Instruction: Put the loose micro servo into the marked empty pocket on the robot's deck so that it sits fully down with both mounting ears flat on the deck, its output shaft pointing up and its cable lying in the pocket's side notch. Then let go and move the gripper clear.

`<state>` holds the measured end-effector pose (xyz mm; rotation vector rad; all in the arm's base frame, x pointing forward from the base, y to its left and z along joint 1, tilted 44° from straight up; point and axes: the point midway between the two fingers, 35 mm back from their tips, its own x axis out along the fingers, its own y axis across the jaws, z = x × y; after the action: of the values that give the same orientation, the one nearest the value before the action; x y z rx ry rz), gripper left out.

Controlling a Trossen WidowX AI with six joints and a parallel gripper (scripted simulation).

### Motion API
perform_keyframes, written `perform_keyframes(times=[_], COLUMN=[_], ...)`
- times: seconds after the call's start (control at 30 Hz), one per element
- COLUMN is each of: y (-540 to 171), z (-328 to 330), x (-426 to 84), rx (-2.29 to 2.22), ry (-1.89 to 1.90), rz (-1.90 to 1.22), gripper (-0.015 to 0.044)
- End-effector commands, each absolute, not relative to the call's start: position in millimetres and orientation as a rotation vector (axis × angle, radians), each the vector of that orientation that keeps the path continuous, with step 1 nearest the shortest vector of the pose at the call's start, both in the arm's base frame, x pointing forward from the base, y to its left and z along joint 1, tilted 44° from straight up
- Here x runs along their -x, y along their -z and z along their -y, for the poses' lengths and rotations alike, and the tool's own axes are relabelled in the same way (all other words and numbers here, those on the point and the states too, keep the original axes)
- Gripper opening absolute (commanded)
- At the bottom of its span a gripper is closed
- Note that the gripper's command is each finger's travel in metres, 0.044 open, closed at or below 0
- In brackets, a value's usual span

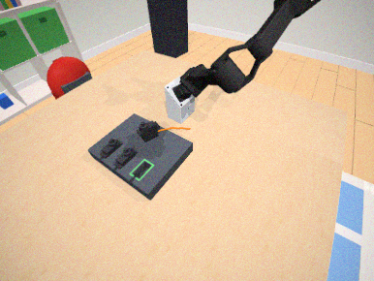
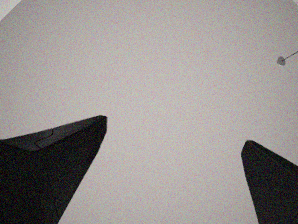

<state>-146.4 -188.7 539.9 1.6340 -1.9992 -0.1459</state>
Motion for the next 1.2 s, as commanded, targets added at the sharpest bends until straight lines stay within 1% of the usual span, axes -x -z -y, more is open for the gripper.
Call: perform_keyframes(times=[0.0, 0.03, 0.23, 0.63, 1.17], y=[-539.7, -539.1, -532.4, -499.6, -449.1], z=[188.9, 189.6, 199.5, 239.4, 294.3], x=[146.5, 146.7, 147.5, 145.6, 121.0], rx=[-1.636, -1.643, -1.726, -2.079, -2.538], ry=[0.144, 0.137, 0.056, -0.258, -0.636], rz=[2.0, 2.002, 2.019, 2.091, 2.148], gripper=[0.0426, 0.044, 0.044, 0.044, 0.044])
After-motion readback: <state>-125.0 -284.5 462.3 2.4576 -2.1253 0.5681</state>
